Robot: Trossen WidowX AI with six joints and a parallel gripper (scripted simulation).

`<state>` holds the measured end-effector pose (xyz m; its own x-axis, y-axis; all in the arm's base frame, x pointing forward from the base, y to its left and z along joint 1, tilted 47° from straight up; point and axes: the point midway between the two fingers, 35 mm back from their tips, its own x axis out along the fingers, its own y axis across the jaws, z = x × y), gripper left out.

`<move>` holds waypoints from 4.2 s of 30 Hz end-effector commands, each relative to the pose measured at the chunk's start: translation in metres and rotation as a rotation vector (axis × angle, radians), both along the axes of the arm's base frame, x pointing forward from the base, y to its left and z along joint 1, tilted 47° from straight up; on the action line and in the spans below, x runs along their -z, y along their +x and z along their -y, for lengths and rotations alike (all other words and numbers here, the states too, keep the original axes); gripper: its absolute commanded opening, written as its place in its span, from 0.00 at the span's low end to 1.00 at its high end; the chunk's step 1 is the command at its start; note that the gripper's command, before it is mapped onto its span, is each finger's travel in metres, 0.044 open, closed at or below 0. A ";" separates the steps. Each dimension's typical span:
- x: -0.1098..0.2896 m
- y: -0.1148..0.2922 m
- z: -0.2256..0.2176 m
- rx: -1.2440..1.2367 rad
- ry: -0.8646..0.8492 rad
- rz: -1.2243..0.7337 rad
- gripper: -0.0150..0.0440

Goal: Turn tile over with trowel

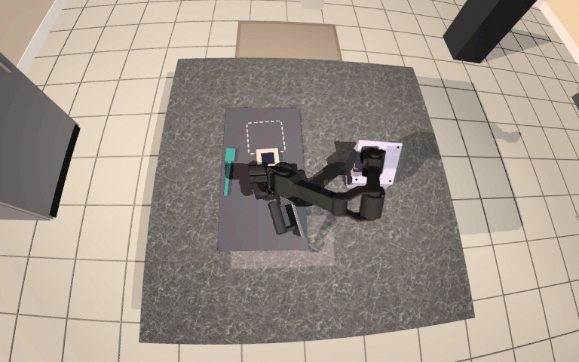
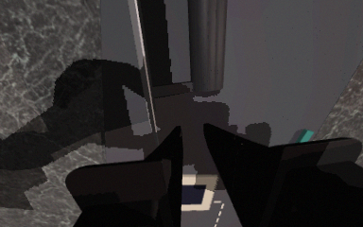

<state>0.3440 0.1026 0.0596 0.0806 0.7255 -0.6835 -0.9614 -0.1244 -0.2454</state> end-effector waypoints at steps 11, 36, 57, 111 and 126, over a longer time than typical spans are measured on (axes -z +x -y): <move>0.008 -0.024 0.001 0.002 0.003 -0.009 0.42; 0.016 -0.054 0.005 0.002 0.003 -0.012 0.42; 0.025 -0.089 0.010 0.002 0.003 -0.014 0.42; -0.009 -0.012 0.013 0.001 0.004 0.002 0.33; -0.009 -0.012 0.013 0.001 0.004 0.002 0.25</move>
<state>0.3317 0.0894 0.0689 0.0830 0.7280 -0.6806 -0.9610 -0.1224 -0.2481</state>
